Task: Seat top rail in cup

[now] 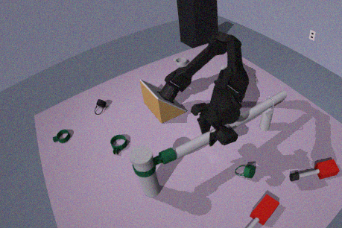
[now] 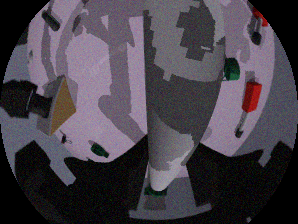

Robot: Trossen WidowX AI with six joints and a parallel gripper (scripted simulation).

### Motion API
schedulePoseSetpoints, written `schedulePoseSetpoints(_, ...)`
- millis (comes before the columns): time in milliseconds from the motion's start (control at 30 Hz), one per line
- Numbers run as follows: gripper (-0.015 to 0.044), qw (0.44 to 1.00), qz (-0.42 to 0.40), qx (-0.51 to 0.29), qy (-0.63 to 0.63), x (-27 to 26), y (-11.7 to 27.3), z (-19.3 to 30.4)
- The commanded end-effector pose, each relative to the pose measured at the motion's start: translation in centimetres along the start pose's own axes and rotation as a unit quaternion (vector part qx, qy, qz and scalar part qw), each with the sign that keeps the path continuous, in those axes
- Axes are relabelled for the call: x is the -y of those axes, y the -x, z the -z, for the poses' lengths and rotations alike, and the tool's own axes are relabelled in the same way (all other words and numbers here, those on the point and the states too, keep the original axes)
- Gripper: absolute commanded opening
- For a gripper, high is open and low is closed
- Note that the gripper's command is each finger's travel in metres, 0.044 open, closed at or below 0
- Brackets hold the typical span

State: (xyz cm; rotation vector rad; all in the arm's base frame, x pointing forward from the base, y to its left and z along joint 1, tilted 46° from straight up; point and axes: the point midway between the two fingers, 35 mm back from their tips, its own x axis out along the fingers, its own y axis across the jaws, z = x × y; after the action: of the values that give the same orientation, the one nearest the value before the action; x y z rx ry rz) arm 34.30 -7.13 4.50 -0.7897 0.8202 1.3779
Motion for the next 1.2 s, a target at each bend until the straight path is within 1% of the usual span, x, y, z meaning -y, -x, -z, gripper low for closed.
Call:
schedulePoseSetpoints(0, 0.0000, 1.000, 0.004, -0.008, -0.001, -0.03, 0.25, 0.68)
schedulePoseSetpoints(1167, 0.0000, 1.000, 0.000, -0.001, 0.000, -0.01, 0.03, 0.04)
